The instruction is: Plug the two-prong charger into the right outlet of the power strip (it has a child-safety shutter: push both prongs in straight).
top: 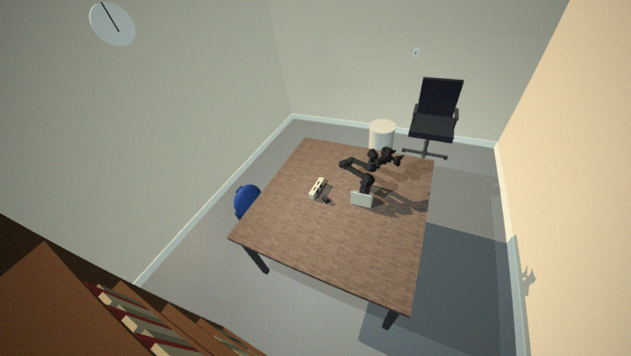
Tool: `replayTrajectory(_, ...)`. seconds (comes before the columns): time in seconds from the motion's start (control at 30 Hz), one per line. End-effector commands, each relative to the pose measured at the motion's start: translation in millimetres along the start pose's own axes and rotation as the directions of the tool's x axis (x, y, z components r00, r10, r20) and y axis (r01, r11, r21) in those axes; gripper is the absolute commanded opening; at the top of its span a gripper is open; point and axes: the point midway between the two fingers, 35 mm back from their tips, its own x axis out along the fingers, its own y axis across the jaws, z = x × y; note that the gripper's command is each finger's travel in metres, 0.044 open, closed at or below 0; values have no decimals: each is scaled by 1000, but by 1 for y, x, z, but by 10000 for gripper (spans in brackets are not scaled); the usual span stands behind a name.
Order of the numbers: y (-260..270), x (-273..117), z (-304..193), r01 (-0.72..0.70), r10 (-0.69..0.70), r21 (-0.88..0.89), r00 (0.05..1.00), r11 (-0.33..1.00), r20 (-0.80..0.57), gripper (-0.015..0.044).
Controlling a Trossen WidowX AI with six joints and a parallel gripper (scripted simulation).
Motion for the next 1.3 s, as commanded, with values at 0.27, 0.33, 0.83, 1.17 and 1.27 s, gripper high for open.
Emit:
replayTrajectory(0.27, -37, 0, 20, 167, -170, 45, 984, 985, 59, 440)
replayTrajectory(0.33, -46, -1, 25, 210, -214, 58, 974, 976, 75, 440)
replayTrajectory(0.83, -118, -26, 63, 505, -532, 172, 826, 845, 186, 440)
replayTrajectory(1.17, -162, -60, 88, 656, -710, 272, 661, 704, 243, 440)
replayTrajectory(1.27, -173, -72, 95, 691, -755, 304, 603, 655, 256, 440)
